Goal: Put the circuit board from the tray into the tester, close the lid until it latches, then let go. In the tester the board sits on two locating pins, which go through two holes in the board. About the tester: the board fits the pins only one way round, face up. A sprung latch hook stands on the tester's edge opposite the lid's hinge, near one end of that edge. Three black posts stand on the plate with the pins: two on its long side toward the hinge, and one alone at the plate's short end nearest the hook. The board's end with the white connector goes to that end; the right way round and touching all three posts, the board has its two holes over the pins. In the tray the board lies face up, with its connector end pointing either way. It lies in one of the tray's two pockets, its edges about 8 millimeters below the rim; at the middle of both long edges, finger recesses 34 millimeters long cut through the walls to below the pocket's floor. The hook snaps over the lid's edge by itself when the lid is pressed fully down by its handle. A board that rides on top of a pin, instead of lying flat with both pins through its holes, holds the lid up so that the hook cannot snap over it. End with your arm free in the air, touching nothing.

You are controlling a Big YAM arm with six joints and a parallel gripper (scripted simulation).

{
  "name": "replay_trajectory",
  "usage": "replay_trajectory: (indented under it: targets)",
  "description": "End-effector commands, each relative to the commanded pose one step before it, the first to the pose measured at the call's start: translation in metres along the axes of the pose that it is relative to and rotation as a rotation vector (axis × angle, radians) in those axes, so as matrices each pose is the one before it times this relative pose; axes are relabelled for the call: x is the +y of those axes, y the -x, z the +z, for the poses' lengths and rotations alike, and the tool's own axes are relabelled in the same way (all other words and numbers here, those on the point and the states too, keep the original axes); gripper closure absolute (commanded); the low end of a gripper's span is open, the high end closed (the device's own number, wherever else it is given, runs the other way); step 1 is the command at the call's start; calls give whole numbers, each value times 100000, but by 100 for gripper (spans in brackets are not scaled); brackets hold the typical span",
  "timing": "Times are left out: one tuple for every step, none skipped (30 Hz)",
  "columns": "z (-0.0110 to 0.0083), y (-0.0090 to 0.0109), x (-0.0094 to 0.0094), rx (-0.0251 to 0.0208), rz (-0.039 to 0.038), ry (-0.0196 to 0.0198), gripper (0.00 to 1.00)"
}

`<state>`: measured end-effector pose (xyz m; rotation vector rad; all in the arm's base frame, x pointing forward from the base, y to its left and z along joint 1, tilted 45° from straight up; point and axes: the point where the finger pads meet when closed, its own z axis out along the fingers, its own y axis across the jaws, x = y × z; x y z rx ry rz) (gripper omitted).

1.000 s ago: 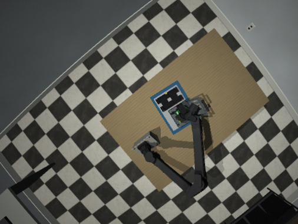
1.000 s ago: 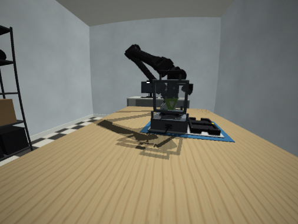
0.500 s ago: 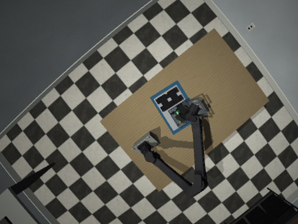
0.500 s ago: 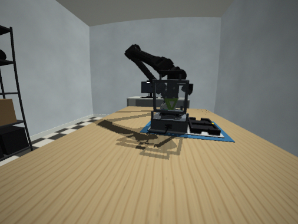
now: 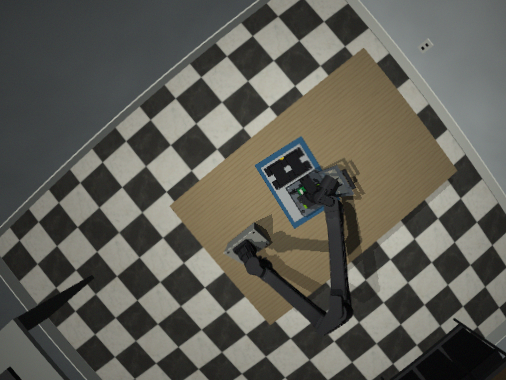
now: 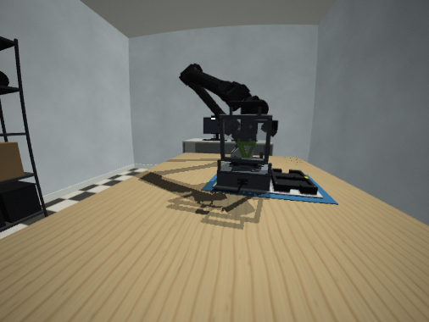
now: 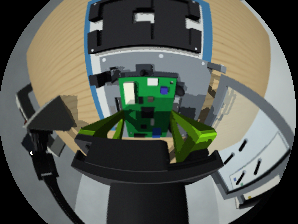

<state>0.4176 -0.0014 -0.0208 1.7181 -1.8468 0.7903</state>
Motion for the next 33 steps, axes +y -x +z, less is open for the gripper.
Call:
replay_trajectory:
  targets:
    - [-669,-710,-1493,-1284,2686,-2471,28]
    - [-16,1,-40,-10,22,-21,28]
    - [-19,2,-45,-11,25,-24,28]
    - [-21,2,-50,-13,28,-27,28]
    - [-22,2,-54,-14,31,-30,28]
    - [-23,2,-57,-15,33,-32,28]
    - [-24,3,-59,-15,33,-34,28]
    - [-25,3,-59,-16,33,-36,28]
    - [-25,3,-58,-16,32,-36,28]
    - [-24,4,-56,-16,30,-37,28]
    - [-23,4,-52,-15,28,-36,28]
    - [-21,4,-47,-14,24,-32,28]
    - [-17,4,-38,-10,17,-25,28]
    - [0,0,0,0,0,0,28]
    - [0,0,0,0,0,0,28]
    - [-14,3,-31,-8,18,-19,28]
    - [-12,3,-26,-6,16,-16,28]
    - [-10,2,-22,-5,14,-13,28]
    - [-8,2,-18,-5,12,-11,28]
    - [-7,2,-16,-4,10,-9,28]
    - [-6,1,-13,-3,8,-8,28]
    - [-5,1,-11,-3,7,-7,28]
    - [-4,1,-10,-3,6,-6,28]
    - [-4,1,-8,-2,5,-5,28]
    - [-3,1,-7,-2,4,-4,28]
    - [-3,1,-6,-2,4,-4,28]
    - [-2,1,-5,-1,3,-3,28]
    - [-2,0,-4,-1,3,-3,28]
    - [-2,0,-4,-1,2,-2,28]
    - [-1,0,-3,-1,2,-2,28]
    - [0,0,0,0,0,0,28]
    - [0,0,0,0,0,0,28]
    - [-1,0,-3,-1,2,-2,28]
